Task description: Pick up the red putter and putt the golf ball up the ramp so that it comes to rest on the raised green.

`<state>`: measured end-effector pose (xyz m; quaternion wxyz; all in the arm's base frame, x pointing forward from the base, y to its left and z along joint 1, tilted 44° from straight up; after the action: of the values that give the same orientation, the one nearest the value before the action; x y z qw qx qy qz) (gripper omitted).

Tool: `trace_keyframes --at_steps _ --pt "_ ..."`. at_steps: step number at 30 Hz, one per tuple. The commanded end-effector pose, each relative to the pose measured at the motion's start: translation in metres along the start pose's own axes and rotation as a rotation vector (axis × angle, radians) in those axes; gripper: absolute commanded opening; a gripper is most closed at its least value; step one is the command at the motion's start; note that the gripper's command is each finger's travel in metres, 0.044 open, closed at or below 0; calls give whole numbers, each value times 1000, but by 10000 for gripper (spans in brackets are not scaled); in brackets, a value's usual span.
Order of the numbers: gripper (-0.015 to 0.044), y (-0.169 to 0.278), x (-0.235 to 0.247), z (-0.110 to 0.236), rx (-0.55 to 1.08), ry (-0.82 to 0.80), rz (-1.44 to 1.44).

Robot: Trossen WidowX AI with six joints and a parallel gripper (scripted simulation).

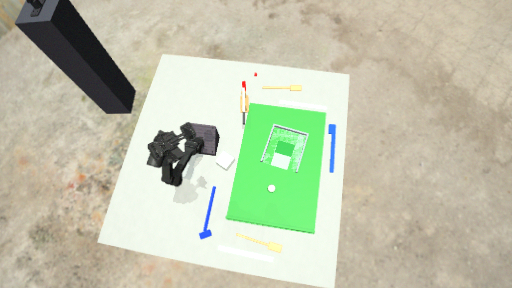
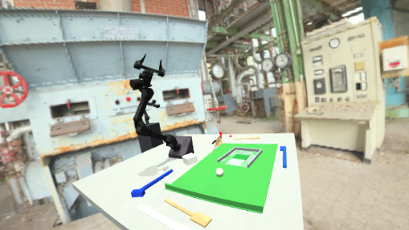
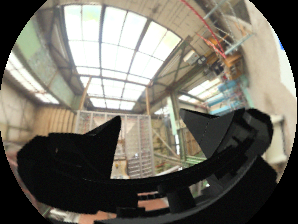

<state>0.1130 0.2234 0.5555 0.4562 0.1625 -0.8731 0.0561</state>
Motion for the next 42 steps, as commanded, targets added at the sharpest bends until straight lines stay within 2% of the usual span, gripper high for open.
trace_keyframes --at_steps 1,12,22,33,42 --pt "440 13 -40 -11 27 78 209" --pt "440 47 -167 -24 281 354 867" --pt "440 37 -303 -8 687 654 1445" --pt "440 -15 -430 47 1369 965 1835" --pt "440 -76 -497 114 2075 1166 1802"
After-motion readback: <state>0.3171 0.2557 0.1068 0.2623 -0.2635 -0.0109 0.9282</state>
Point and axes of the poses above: the point midway between the two fingers, 35 mm back from their tips, its own z axis back along the fingers, its own x axis across the jaws, y = z × x, the point moved 9 cm from there along z, back along the fingers, and after that the axes turned 5 degrees about -z, right-handed, at the moved point
